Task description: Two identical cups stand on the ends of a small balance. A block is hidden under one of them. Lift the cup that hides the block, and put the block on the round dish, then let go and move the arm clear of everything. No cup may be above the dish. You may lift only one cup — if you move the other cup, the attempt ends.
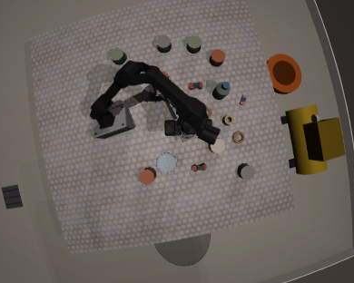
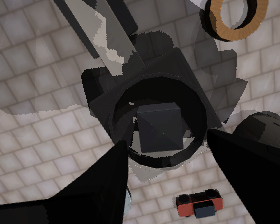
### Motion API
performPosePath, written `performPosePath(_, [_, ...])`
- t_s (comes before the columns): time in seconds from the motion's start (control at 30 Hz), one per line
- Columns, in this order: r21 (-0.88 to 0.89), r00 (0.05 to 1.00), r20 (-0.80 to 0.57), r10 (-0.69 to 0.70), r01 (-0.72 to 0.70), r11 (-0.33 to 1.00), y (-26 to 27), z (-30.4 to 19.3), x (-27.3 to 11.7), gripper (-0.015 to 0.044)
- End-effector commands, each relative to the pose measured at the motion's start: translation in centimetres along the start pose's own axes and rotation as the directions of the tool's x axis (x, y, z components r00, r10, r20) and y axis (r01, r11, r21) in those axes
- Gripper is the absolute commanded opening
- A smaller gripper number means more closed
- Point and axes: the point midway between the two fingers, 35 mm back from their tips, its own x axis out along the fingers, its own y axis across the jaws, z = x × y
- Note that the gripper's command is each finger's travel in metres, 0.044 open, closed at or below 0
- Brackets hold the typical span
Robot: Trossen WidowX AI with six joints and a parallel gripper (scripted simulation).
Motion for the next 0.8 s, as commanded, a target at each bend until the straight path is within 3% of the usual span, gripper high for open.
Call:
performPosePath(0.0, [0.008,1.0,0.007,0.003,-0.003,1.0,0.1,0.0,0.8,0.026])
performPosePath(0.5, [0.007,1.0,0.008,0.003,-0.003,1.0,0.2,0.1,3.0,0.026])
performPosePath(0.63, [0.007,1.0,0.008,0.003,-0.003,1.0,0.2,0.1,3.0,0.0155])
performPosePath(0.77, [0.007,1.0,0.008,0.003,-0.003,1.0,0.2,0.1,3.0,0.0128])
